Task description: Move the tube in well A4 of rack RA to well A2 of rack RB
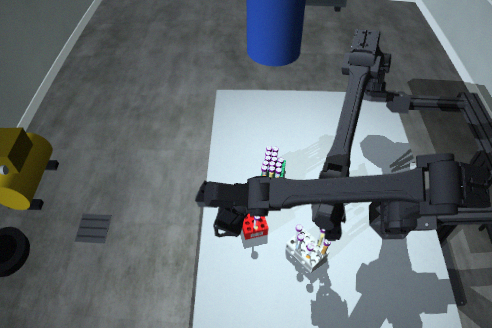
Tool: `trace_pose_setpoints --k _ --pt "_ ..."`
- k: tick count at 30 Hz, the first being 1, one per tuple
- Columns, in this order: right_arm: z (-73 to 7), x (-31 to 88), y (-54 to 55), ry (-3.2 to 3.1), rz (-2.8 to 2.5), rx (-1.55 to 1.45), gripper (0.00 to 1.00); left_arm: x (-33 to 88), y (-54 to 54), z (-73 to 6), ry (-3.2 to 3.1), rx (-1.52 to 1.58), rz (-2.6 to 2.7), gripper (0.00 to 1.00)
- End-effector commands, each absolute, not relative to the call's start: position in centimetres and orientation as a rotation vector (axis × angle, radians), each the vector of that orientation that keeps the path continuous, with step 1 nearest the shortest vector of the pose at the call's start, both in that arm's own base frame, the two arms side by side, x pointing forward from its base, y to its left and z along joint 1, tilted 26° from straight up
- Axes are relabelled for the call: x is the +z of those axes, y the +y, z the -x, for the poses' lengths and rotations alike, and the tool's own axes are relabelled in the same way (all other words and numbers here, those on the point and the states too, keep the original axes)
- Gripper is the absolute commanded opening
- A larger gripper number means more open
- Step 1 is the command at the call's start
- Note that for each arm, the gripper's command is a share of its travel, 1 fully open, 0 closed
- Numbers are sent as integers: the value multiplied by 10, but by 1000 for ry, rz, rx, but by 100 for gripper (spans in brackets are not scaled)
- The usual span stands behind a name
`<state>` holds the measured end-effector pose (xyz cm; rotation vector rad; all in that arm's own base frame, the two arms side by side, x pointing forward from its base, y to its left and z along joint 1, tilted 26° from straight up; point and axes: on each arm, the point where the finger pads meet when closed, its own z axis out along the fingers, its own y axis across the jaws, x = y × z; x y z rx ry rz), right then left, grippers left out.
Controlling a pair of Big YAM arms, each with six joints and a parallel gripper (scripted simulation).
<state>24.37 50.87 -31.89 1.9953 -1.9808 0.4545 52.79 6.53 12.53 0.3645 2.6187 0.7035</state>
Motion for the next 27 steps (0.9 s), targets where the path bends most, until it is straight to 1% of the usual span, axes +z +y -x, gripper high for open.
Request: trace_pose_setpoints --k 1,12,27 --pt "-247 -336 495 -1969 -1978 462 0 140 64 -539 2584 702 -352 30" --pt "-258 -330 519 -2012 -2011 440 0 140 64 -539 2585 702 -352 30" --pt "-258 -334 518 -2010 -2011 441 0 140 64 -539 2585 702 -352 30"
